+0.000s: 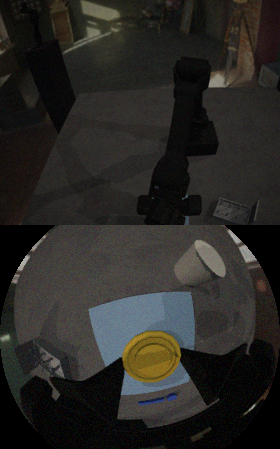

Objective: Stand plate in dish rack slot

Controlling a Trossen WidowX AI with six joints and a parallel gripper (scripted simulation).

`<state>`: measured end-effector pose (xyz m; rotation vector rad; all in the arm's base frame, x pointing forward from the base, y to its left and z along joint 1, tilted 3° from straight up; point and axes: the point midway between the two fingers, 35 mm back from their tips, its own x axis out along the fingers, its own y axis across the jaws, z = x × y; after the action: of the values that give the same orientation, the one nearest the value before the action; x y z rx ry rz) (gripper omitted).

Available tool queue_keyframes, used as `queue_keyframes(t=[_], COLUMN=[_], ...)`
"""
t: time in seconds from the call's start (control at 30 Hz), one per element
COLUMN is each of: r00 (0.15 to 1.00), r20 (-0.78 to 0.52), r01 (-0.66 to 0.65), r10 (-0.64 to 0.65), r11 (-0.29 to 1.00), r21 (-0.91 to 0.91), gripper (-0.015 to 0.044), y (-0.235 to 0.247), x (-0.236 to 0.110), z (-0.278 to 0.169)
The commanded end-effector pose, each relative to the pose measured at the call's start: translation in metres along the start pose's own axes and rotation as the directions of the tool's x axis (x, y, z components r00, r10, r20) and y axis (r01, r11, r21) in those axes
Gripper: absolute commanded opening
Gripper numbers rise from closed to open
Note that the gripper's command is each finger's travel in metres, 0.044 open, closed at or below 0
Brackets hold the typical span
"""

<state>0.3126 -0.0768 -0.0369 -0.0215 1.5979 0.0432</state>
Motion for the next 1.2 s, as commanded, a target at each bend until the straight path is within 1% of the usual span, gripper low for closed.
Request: queue_keyframes(t=[0.0, 0.27, 0.3, 0.6, 1.17], r00=[1.0, 1.0, 1.0, 1.0, 1.0], r20=[0.001, 0.002, 0.005, 0.016, 0.004], r01=[0.002, 0.002, 0.003, 0.008, 0.003], r10=[-0.002, -0.002, -0.003, -0.008, -0.002], r11=[1.0, 1.0, 1.0, 1.0, 1.0], r21=[-0.001, -0.001, -0.002, -0.008, -0.001], gripper=[0.0225, 0.0015, 0.0, 0.0, 0.0], y=[0.0, -0.003, -0.004, -0.005, -0.004], x=[-0.003, -0.044, -0.05, -0.1, -0.168], z=[0.001, 0.011, 0.011, 0.015, 0.016])
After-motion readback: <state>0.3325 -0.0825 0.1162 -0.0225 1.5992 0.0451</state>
